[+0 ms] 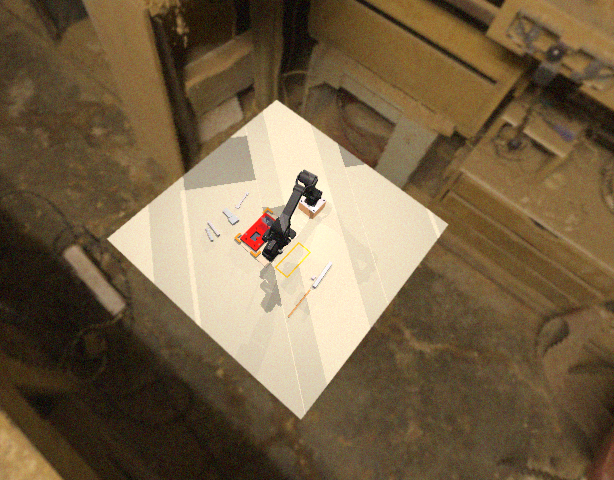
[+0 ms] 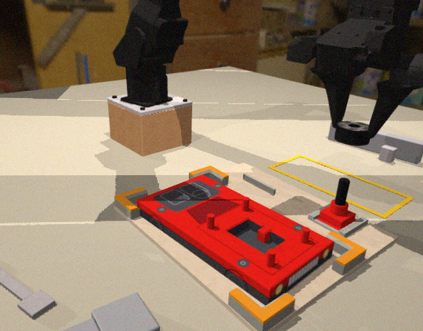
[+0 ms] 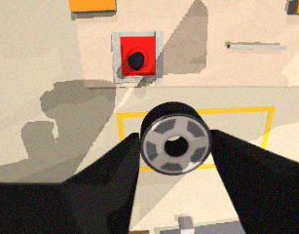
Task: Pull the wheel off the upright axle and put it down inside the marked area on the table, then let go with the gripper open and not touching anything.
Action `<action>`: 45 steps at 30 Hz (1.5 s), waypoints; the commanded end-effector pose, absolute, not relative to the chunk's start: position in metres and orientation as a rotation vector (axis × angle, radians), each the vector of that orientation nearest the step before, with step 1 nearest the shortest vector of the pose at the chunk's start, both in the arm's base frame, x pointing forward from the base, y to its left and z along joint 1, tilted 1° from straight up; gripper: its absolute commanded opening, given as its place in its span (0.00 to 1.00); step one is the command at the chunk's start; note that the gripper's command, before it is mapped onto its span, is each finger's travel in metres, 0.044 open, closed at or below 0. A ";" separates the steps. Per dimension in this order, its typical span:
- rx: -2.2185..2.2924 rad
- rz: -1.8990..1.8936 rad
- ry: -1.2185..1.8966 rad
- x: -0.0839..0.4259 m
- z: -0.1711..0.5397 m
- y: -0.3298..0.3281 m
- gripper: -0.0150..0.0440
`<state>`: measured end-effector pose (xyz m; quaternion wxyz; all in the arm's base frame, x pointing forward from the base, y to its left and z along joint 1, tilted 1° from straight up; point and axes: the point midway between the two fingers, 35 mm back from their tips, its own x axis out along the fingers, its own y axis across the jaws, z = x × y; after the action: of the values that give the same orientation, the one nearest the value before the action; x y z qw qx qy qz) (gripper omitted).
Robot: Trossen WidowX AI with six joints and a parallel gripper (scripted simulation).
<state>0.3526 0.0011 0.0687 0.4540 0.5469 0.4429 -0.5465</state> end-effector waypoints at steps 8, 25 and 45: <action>1.360 -1.340 1.094 0.334 0.073 0.054 0.25; 1.361 -1.338 1.097 0.324 0.053 0.073 0.25; 1.347 -1.347 1.102 0.324 -0.027 0.072 0.34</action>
<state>0.3244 0.0718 -0.0264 0.4535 0.5468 0.4459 -0.5446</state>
